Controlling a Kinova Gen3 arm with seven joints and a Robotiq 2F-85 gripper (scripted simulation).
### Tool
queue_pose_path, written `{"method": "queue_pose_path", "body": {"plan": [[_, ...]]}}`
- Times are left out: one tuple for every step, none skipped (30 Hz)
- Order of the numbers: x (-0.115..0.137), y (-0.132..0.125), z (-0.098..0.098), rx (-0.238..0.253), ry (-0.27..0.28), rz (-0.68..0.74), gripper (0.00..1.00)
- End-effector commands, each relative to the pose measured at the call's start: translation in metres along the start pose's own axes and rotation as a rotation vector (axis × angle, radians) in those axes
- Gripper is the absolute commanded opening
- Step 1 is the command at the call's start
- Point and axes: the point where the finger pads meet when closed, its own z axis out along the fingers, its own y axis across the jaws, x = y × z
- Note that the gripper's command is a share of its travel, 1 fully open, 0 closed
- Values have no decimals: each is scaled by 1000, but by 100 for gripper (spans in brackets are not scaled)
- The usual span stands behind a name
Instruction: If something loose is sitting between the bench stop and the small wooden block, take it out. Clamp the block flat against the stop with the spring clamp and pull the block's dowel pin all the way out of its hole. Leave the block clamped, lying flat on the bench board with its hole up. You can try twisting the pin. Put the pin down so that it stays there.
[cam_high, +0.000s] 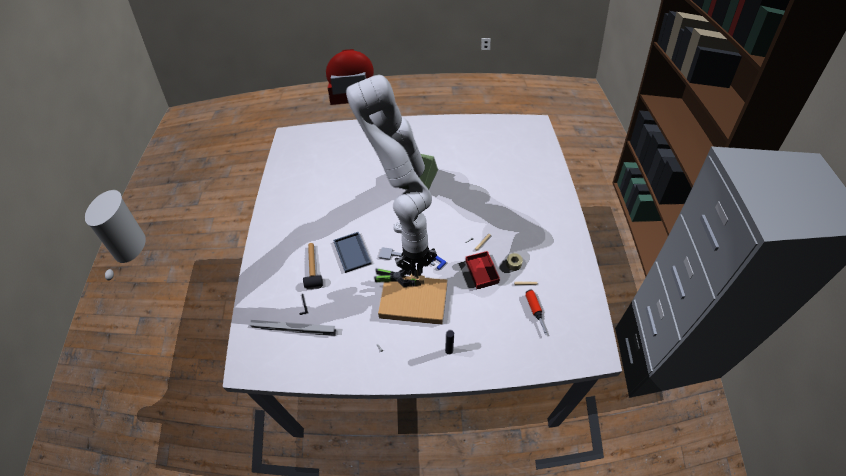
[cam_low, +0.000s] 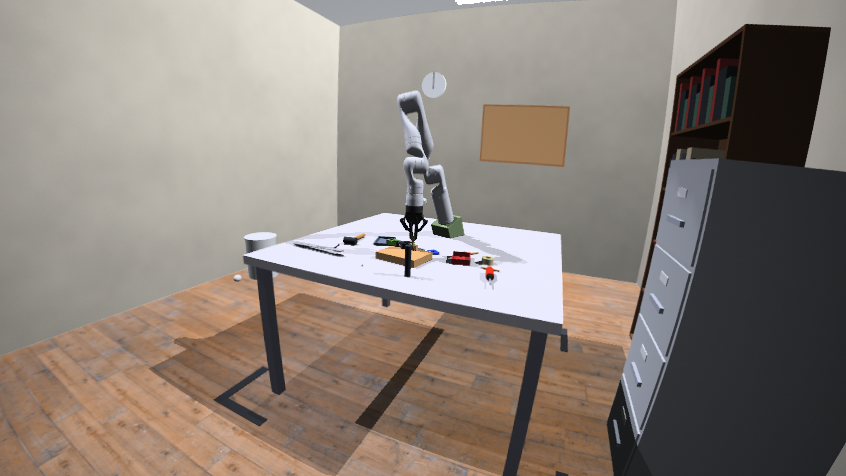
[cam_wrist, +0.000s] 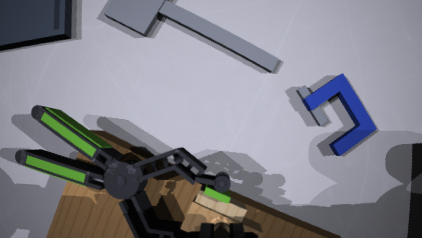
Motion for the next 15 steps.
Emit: {"method": "queue_pose_path", "body": {"plan": [[-1,0,-1,0,-3,25,10],[-1,0,-1,0,-3,34,10],[-1,0,-1,0,-3,42,10],[-1,0,-1,0,-3,50,10],[-1,0,-1,0,-3,58,10],[-1,0,-1,0,-3,66,10],[-1,0,-1,0,-3,74,10],[-1,0,-1,0,-3,82,10],[-1,0,-1,0,-3,90,10],[-1,0,-1,0,-3,90,10],[-1,0,-1,0,-3,90,10],[-1,0,-1,0,-3,99,10],[-1,0,-1,0,-3,107,10],[-1,0,-1,0,-3,115,10],[-1,0,-1,0,-3,123,10]]}}
